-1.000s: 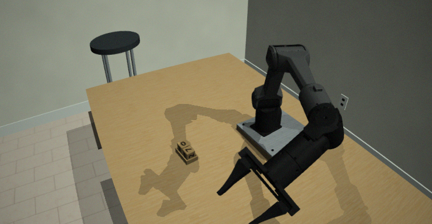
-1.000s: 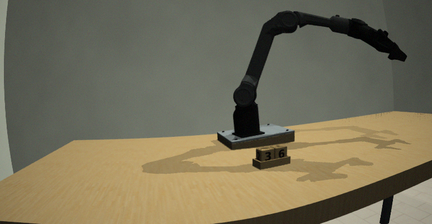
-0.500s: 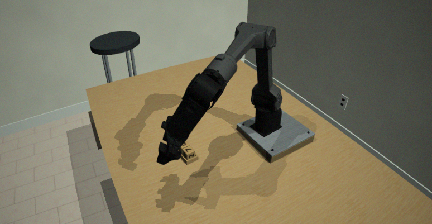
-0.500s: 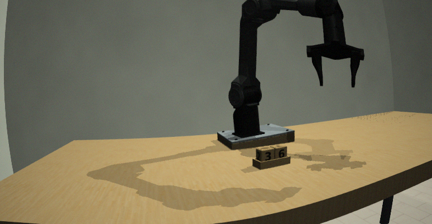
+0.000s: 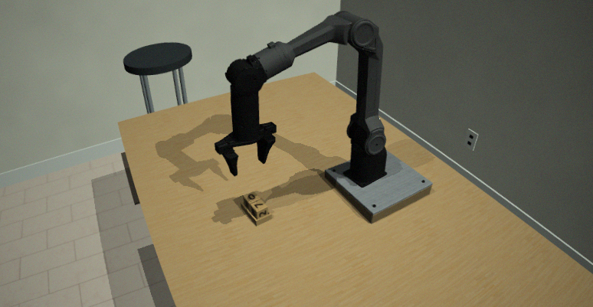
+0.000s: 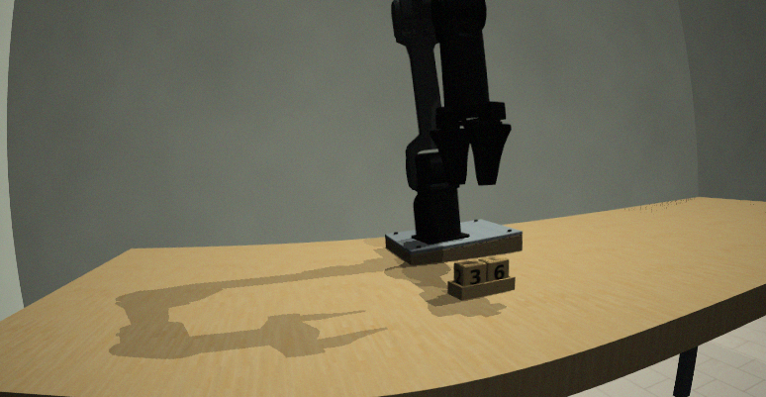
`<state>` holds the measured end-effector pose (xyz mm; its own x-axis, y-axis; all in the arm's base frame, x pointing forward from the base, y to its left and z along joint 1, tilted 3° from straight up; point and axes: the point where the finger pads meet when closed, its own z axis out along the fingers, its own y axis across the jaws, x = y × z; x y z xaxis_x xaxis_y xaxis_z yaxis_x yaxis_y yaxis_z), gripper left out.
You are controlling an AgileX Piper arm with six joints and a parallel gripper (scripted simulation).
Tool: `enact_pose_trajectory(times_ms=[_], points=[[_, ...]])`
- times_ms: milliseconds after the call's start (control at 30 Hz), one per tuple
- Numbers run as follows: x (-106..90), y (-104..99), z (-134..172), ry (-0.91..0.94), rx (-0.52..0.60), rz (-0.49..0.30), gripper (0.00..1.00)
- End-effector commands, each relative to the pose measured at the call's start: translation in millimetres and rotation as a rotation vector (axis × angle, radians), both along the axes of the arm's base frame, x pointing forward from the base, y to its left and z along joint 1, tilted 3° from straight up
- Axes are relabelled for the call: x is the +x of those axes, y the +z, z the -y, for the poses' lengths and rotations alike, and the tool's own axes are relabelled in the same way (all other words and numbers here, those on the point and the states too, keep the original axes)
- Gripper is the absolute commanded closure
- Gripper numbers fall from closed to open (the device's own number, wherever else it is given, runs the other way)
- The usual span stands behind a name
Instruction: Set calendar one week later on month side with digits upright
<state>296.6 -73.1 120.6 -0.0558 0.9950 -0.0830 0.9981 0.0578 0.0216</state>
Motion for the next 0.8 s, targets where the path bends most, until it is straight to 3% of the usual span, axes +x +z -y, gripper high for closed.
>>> enact_pose_trajectory(times_ms=[0, 767], points=[[-4.8, 0.1, 2.0, -0.033, 0.021, 0.003, 0.0], [-5.7, -1.5, 2.8, 0.006, 0.026, -0.003, 0.0]])
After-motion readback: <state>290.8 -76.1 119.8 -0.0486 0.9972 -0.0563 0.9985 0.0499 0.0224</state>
